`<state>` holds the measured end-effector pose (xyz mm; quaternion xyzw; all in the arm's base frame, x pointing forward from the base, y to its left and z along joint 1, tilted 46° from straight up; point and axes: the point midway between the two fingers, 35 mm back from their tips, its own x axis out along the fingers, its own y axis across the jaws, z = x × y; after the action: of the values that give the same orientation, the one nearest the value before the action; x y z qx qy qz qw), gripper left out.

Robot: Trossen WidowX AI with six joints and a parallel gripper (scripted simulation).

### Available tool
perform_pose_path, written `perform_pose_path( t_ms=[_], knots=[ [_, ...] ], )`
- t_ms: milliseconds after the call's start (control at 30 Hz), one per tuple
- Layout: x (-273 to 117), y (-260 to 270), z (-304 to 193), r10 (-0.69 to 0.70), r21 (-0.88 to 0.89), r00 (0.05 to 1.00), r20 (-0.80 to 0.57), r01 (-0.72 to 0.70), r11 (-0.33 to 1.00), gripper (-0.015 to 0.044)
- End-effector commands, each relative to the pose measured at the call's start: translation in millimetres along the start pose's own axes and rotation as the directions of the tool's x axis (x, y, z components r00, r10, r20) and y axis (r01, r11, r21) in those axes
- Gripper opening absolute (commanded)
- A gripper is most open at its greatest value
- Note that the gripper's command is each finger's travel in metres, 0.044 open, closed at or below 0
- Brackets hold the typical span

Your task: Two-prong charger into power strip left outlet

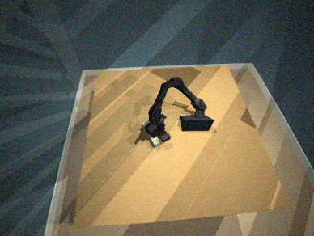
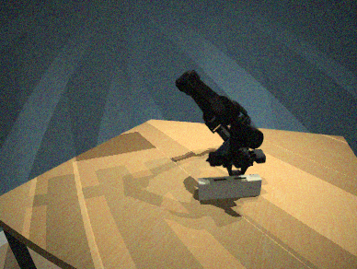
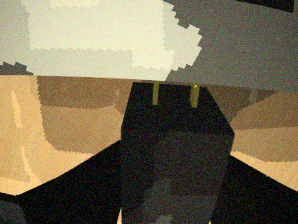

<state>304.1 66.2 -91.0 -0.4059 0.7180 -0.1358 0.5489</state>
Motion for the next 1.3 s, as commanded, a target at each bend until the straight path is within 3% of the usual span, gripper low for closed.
perform_pose_path(
  t_ms=[0,1267],
  knots=[
    [-0.3,-0.6,1.8,-0.004,-0.006,1.000,0.001,0.004,1.000,0.0000],
    [-1.6,-0.8,15.2,-0.003,-0.005,1.000,0.002,0.003,1.000,0.0000]
  ],
)
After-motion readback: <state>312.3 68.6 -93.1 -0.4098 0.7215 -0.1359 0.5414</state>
